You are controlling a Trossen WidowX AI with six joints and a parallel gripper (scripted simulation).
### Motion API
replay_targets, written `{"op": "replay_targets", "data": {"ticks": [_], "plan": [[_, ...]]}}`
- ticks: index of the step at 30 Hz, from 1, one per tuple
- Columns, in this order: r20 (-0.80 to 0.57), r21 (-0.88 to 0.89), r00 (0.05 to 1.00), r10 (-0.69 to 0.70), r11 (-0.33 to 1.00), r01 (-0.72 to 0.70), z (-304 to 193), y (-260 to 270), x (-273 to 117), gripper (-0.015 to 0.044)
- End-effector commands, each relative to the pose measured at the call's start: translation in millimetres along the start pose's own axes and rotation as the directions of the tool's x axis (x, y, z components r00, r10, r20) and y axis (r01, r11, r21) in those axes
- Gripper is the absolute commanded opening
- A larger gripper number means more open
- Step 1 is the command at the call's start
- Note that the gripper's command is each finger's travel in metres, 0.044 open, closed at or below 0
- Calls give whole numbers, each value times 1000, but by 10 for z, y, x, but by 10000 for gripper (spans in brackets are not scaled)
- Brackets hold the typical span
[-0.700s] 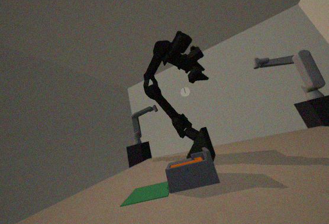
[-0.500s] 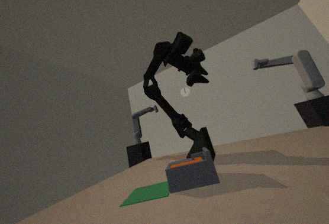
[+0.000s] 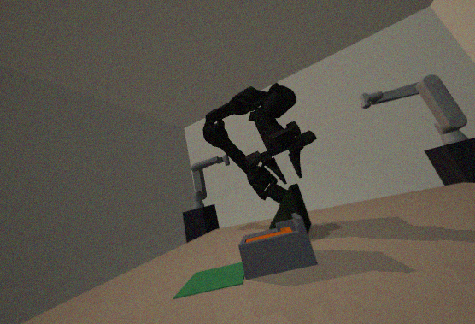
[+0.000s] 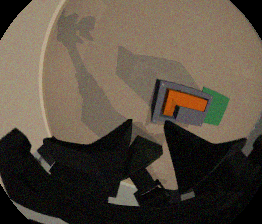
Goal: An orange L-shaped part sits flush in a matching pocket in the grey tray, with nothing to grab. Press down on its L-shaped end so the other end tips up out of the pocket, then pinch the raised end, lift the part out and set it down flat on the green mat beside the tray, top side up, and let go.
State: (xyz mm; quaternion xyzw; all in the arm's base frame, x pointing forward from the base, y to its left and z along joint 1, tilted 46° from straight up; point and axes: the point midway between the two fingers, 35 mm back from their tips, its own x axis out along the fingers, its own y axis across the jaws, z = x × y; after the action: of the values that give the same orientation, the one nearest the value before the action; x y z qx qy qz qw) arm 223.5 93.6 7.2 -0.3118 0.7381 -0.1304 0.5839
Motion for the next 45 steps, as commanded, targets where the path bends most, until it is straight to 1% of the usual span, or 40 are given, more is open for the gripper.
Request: {"op": "replay_targets", "data": {"ticks": [1, 8, 11, 14, 16, 30, 45], "plan": [[27, 99, 991, -133, 987, 130, 4, -219, 208, 180], [28, 99, 991, -133, 987, 130, 9, -222, 232, 180], [29, 99, 991, -132, 987, 129, 37, -249, 454, 180], [28, 100, 990, -135, 986, 131, 36, -307, 832, 180], [27, 100, 990, -137, 986, 133, 22, -327, 945, 180], [27, 100, 990, -137, 986, 133, 23, -328, 953, 180], [27, 100, 990, -137, 986, 134, 33, -360, 1174, 180]]}}
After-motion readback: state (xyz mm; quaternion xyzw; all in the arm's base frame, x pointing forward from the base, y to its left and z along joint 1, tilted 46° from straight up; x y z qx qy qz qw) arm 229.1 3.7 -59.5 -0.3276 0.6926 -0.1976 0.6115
